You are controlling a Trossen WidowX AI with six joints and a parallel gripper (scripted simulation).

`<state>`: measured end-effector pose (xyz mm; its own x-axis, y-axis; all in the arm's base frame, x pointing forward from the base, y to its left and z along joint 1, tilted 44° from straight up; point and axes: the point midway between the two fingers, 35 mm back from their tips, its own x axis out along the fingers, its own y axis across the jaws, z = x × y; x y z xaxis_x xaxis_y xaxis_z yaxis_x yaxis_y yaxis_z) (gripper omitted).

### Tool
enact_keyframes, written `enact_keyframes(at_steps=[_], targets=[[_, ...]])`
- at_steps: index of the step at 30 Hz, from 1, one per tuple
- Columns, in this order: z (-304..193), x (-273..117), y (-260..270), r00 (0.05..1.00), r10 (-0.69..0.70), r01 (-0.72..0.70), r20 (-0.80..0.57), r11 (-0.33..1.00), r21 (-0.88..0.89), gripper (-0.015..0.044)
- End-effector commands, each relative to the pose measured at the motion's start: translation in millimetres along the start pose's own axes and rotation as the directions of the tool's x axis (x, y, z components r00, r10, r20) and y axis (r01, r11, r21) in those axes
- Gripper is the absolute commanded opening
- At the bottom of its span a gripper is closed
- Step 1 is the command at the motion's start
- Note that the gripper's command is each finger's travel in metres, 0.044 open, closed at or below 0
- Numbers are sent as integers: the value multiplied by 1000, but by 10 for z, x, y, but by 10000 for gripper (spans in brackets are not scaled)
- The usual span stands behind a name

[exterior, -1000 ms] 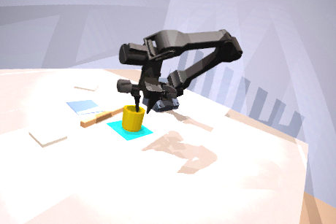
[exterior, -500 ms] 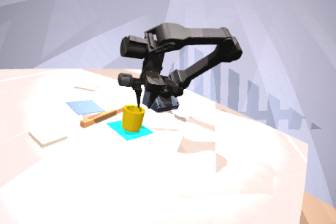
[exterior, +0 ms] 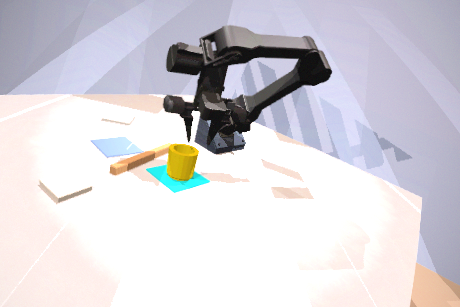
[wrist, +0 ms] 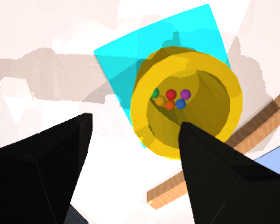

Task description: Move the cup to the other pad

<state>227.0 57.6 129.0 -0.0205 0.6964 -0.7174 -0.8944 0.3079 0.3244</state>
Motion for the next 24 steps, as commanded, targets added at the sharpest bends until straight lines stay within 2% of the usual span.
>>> enact_keyframes(at_steps=[1, 6, 24], targets=[[0, 3, -1, 1000, 0, 0, 0, 1000, 0, 304], [1, -34, -5, 1000, -3, 3, 0, 1000, 3, 435], [-9, -636, 23, 999, -44, 44, 4, 998, 50, 440]])
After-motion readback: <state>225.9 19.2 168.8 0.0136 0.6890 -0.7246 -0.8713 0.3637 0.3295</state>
